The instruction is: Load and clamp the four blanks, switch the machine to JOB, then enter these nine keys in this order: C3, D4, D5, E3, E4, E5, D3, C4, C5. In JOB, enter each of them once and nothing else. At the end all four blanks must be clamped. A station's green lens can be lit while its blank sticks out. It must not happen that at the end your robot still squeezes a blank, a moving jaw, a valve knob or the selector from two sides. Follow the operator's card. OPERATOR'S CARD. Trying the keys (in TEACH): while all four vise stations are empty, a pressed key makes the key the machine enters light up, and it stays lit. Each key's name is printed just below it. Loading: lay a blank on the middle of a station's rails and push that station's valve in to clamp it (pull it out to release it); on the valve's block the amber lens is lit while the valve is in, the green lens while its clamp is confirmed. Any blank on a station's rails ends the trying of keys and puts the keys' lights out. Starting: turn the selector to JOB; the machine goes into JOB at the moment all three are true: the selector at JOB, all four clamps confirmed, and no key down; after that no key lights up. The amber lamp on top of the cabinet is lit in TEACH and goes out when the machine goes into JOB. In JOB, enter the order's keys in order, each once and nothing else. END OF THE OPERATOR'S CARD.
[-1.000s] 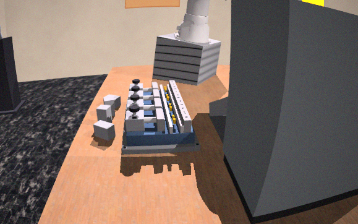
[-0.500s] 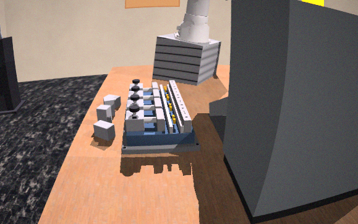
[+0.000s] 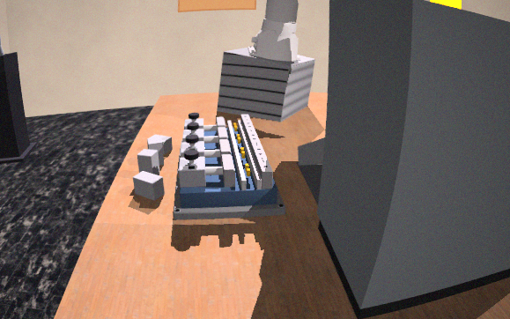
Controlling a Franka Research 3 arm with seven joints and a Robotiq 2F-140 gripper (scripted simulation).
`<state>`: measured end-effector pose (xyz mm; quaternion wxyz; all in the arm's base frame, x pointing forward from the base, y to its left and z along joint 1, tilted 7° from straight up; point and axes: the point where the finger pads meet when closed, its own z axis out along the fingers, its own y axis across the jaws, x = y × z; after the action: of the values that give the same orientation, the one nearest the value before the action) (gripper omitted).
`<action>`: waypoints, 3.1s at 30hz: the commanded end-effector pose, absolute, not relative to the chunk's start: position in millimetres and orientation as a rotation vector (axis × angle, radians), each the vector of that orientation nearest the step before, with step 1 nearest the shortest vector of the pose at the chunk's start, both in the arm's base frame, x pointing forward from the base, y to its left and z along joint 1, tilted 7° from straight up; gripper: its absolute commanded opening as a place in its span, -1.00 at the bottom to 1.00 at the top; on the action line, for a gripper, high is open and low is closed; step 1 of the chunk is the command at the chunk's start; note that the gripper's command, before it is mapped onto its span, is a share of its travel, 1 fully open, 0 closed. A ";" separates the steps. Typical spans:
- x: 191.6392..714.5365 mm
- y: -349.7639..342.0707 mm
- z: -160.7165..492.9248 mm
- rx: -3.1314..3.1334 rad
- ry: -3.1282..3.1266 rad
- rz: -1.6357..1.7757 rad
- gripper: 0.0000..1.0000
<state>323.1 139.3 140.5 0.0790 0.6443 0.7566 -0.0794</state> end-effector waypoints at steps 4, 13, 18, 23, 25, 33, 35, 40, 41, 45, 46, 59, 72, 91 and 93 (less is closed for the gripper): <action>424.3 119.1 110.7 2.069 2.002 0.235 1.00; 491.6 106.1 89.3 2.105 1.830 0.505 1.00; 522.8 118.0 79.8 2.099 1.783 0.591 -1.00; 522.8 118.0 79.8 2.099 1.783 0.591 -1.00; 522.8 118.0 79.8 2.099 1.783 0.591 -1.00; 522.8 118.0 79.8 2.099 1.783 0.591 -1.00; 522.8 118.0 79.8 2.099 1.783 0.591 -1.00; 522.8 118.0 79.8 2.099 1.783 0.591 -1.00; 522.8 118.0 79.8 2.099 1.783 0.591 -1.00; 522.8 118.0 79.8 2.099 1.783 0.591 -1.00; 522.8 118.0 79.8 2.099 1.783 0.591 -1.00; 552.3 119.2 29.6 2.099 1.783 0.591 -1.00; 559.8 119.6 16.9 2.099 1.783 0.591 -1.00; 569.5 120.0 0.5 2.099 1.783 0.591 -1.00; 569.5 120.0 0.5 2.099 1.783 0.591 -1.00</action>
<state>568.2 118.2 0.1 0.1633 0.7340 0.6270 0.2038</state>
